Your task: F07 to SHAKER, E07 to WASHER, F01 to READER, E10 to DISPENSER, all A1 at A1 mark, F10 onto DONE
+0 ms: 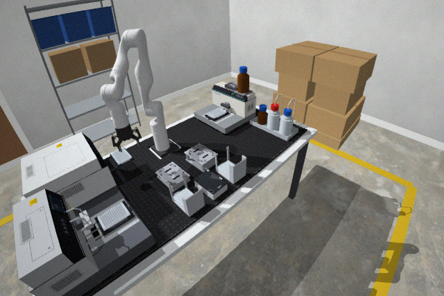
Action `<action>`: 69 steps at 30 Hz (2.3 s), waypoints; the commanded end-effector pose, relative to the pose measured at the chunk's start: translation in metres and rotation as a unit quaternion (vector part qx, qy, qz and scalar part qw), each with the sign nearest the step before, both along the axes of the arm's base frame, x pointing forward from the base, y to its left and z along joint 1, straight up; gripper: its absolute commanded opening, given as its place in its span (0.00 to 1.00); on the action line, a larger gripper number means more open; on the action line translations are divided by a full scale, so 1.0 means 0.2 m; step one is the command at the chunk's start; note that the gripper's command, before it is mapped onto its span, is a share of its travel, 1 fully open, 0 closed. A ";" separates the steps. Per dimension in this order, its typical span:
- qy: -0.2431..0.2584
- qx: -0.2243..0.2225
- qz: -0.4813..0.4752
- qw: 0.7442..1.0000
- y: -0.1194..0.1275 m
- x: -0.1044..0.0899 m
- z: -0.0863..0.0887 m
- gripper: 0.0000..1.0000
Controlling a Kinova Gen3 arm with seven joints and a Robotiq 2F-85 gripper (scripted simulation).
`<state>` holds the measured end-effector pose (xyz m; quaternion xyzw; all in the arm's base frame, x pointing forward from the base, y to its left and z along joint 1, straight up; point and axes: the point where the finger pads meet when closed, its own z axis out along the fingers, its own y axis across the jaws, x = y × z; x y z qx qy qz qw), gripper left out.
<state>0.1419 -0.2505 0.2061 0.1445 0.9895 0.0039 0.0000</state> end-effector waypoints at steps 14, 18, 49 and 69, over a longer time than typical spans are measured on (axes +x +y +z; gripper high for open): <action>0.002 -0.002 -0.044 0.999 0.09 0.21 0.00 1.00; 0.002 -0.002 -0.051 0.999 0.16 0.23 0.00 1.00; 0.003 -0.002 -0.097 0.995 0.58 0.36 0.00 1.00; 0.003 -0.002 -0.143 0.990 0.86 0.44 0.00 1.00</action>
